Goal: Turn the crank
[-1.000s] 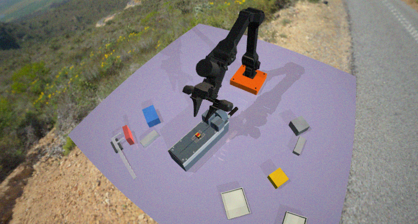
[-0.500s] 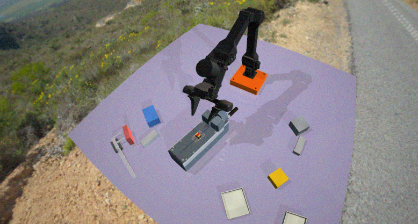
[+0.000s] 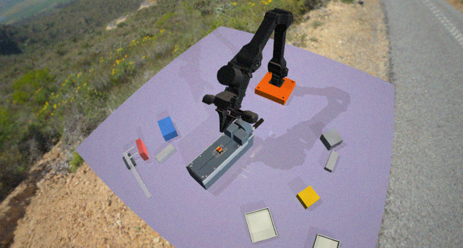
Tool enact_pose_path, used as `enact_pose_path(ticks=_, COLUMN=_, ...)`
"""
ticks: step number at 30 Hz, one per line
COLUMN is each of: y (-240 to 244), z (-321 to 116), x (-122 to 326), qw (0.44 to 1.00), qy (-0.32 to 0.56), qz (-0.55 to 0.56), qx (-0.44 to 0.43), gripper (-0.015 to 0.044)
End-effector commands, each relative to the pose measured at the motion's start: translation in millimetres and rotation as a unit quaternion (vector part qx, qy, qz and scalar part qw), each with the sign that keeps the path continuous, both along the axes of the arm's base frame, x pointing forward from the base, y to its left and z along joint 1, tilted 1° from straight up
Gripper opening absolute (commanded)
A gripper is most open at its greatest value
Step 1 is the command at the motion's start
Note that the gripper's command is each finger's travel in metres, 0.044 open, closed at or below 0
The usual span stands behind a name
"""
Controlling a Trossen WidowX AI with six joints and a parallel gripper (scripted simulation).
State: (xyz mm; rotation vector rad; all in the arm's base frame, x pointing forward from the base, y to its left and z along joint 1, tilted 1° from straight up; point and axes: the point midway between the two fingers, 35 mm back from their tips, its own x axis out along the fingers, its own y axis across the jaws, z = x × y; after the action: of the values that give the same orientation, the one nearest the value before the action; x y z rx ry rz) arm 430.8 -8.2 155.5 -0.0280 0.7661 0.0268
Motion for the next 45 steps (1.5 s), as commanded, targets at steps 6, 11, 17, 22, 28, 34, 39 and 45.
enact_pose_path(ticks=6, y=0.0, z=0.0, x=0.0, qw=1.000, qy=0.000, qz=0.000, qx=0.000, gripper=0.0000)
enact_pose_path(ticks=11, y=0.0, z=0.0, x=0.0, qw=1.000, qy=0.000, qz=0.000, qx=0.000, gripper=0.0000)
enact_pose_path(ticks=17, y=0.0, z=0.0, x=0.0, qw=1.000, qy=0.000, qz=0.000, qx=0.000, gripper=0.0131)
enact_pose_path(ticks=22, y=0.0, z=0.0, x=0.0, qw=1.000, qy=0.000, qz=0.000, qx=0.000, gripper=0.0262)
enact_pose_path(ticks=28, y=0.0, z=0.0, x=0.0, qw=1.000, qy=0.000, qz=0.000, qx=0.000, gripper=0.0420)
enact_pose_path(ticks=34, y=0.0, z=0.0, x=0.0, qw=1.000, qy=0.000, qz=0.000, qx=0.000, gripper=0.0335)
enact_pose_path(ticks=39, y=0.0, z=0.0, x=0.0, qw=1.000, qy=0.000, qz=0.000, qx=0.000, gripper=0.0204)
enact_pose_path(ticks=45, y=0.0, z=0.0, x=0.0, qw=1.000, qy=0.000, qz=0.000, qx=0.000, gripper=0.0046)
